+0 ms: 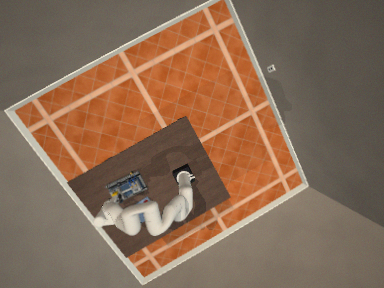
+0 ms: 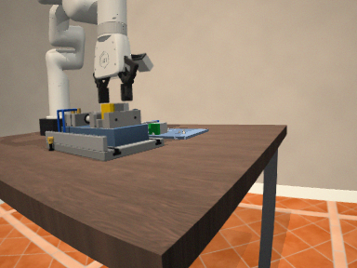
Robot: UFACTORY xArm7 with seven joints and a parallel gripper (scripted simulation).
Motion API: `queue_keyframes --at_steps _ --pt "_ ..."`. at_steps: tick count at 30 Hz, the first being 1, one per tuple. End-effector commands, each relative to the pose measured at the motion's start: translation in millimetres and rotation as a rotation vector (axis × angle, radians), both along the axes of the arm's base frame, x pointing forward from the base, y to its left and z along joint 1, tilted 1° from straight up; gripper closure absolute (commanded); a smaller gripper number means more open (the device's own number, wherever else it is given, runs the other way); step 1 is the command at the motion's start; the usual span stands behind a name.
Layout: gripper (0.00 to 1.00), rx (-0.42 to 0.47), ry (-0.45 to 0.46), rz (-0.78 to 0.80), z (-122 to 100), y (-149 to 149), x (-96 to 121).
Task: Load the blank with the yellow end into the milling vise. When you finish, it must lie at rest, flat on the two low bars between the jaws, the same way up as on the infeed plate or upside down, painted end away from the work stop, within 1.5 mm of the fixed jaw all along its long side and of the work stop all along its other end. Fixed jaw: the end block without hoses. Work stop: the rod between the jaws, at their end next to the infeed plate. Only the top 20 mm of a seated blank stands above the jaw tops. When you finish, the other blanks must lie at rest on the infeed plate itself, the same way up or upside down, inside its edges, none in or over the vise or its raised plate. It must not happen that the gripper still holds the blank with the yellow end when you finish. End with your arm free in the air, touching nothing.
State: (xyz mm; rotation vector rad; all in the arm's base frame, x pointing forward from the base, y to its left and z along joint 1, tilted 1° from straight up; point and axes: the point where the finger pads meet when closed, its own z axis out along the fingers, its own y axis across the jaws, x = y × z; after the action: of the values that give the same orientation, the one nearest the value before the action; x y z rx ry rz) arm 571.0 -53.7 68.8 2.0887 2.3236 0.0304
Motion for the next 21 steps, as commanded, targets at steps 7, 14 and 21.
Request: queue_keyframes --at_steps 7,14,21 --pt "0.00 -0.001 -0.005 0.000 4.7 -0.2 1.6" --pt "0.00 -0.001 -0.005 0.000 5.3 -0.2 1.5" --pt "0.00 -0.001 -0.005 0.000 6.7 -0.2 1.5"
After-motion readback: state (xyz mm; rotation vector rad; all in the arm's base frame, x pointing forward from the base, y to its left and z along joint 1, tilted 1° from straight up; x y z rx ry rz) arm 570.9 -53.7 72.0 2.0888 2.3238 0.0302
